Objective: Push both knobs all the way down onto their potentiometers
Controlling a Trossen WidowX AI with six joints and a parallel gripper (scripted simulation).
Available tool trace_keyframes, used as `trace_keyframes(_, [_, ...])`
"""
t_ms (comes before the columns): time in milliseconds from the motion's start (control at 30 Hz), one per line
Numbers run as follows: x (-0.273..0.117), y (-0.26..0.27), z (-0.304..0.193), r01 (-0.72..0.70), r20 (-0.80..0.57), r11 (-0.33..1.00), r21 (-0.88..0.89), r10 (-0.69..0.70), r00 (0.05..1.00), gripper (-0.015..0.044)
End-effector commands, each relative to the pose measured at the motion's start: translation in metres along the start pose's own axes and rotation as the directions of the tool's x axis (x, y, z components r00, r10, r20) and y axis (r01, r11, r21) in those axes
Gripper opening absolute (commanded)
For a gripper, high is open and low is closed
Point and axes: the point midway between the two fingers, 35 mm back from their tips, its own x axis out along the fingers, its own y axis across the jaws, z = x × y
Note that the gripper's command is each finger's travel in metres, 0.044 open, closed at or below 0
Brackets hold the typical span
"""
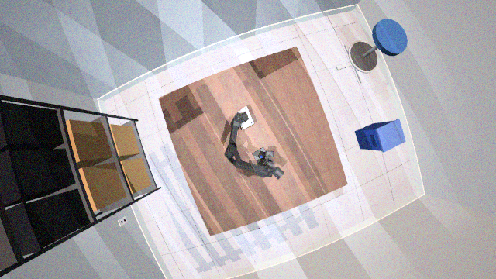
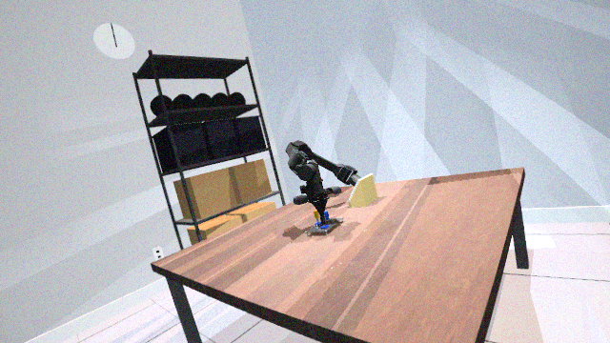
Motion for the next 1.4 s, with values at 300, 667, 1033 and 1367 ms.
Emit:
trace_keyframes(300, [0.0282, 0.0043, 0.0033, 0.028, 0.026, 0.999, 0.036, -0.029, 0.999, 0.0000])
trace_keyframes(667, [0.0290, 0.0042, 0.0033, 0.028, 0.026, 0.999, 0.036, -0.029, 0.999, 0.0000])
trace_keyframes(1033, [0.0292, 0.0042, 0.0033, 0.028, 0.027, 0.999, 0.036, -0.029, 0.999, 0.0000])
trace_keyframes(1367, [0.0259, 0.0045, 0.0030, 0.028, 0.026, 0.999, 0.036, -0.029, 0.999, 0.0000])
